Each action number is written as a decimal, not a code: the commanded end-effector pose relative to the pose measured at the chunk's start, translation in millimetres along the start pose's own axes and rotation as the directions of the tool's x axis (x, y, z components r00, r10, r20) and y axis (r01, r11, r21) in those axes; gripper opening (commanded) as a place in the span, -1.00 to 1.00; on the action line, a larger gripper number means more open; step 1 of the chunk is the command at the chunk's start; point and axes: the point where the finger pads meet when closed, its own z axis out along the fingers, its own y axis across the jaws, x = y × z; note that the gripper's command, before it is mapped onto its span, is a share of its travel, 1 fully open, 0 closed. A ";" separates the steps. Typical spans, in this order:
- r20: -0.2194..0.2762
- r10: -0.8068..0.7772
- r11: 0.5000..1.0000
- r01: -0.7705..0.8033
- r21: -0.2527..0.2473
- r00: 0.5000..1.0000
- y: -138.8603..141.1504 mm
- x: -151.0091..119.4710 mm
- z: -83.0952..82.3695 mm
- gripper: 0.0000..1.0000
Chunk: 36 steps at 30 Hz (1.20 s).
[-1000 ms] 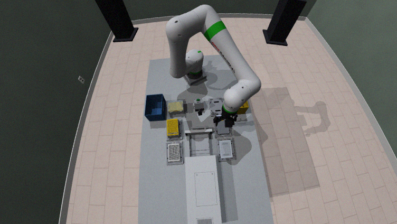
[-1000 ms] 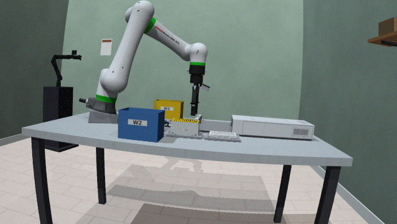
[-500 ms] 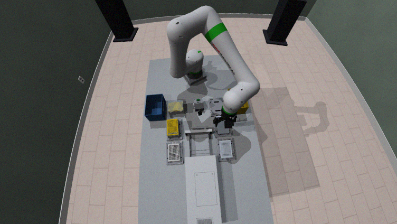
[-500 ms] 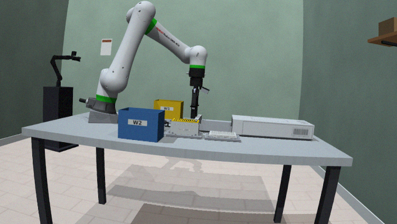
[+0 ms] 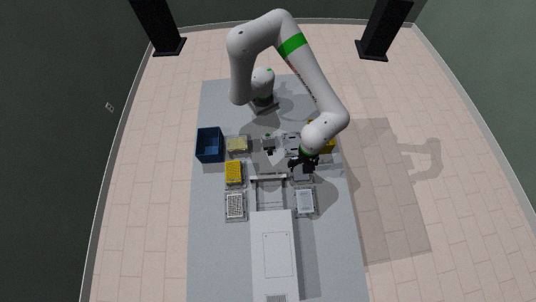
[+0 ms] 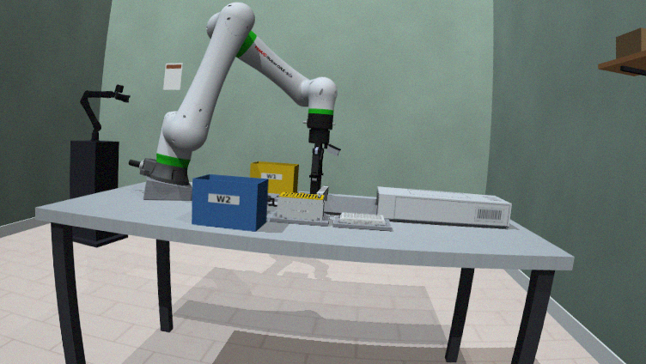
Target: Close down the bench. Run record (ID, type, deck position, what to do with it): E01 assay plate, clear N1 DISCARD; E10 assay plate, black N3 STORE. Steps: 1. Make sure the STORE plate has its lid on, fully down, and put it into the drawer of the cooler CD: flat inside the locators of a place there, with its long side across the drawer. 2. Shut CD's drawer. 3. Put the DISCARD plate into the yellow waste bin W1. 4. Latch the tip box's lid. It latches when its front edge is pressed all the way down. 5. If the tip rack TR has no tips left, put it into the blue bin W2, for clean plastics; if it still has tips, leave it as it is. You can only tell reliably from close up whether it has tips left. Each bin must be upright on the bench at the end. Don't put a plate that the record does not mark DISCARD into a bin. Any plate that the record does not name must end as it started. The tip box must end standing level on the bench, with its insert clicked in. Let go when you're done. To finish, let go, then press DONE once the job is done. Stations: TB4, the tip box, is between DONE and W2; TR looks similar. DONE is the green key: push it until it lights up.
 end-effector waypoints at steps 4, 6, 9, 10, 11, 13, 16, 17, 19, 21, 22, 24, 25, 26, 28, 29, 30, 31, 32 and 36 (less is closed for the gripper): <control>-0.002 0.000 1.000 0.000 0.001 1.000 -0.2 0.7 7.4 0.40; -0.002 0.000 1.000 0.000 0.001 1.000 -0.2 0.7 7.4 0.40; -0.002 0.000 1.000 0.000 0.001 1.000 -0.2 0.7 9.7 0.40; -0.002 0.000 1.000 0.000 0.001 1.000 -0.2 0.7 9.8 0.40; -0.002 0.000 1.000 0.000 0.001 1.000 -0.2 0.7 9.8 0.40; -0.002 0.000 1.000 0.000 0.001 1.000 -0.2 0.7 9.8 0.40; -0.002 0.000 1.000 0.000 0.001 1.000 -0.2 0.7 9.7 0.39; -0.002 0.000 1.000 0.000 0.001 1.000 -0.2 0.7 9.7 0.38; -0.002 0.000 1.000 0.000 0.001 1.000 -0.2 0.7 9.5 0.36; -0.002 0.000 1.000 0.000 0.001 1.000 -0.2 0.7 9.4 0.34; -0.002 0.000 1.000 0.000 0.001 1.000 -0.2 0.7 9.4 0.34; -0.002 0.000 1.000 0.000 0.001 1.000 -0.2 0.7 9.3 0.34; -0.002 0.000 1.000 0.000 0.001 1.000 -0.2 0.7 9.2 0.33; -0.002 0.000 1.000 0.000 0.001 1.000 -0.2 0.7 9.2 0.32; -0.002 0.000 1.000 0.000 0.001 1.000 -0.2 0.7 9.0 0.30; -0.002 0.000 1.000 0.000 0.001 1.000 -0.2 0.7 9.0 0.29; -0.002 0.000 1.000 0.000 0.001 1.000 -0.2 0.7 8.9 0.28; -0.002 0.000 1.000 0.000 0.001 1.000 -0.2 0.7 8.8 0.27; -0.002 0.000 1.000 0.000 0.001 1.000 -0.2 0.7 8.8 0.27; -0.002 0.000 1.000 0.000 0.001 1.000 -0.2 0.7 8.5 0.23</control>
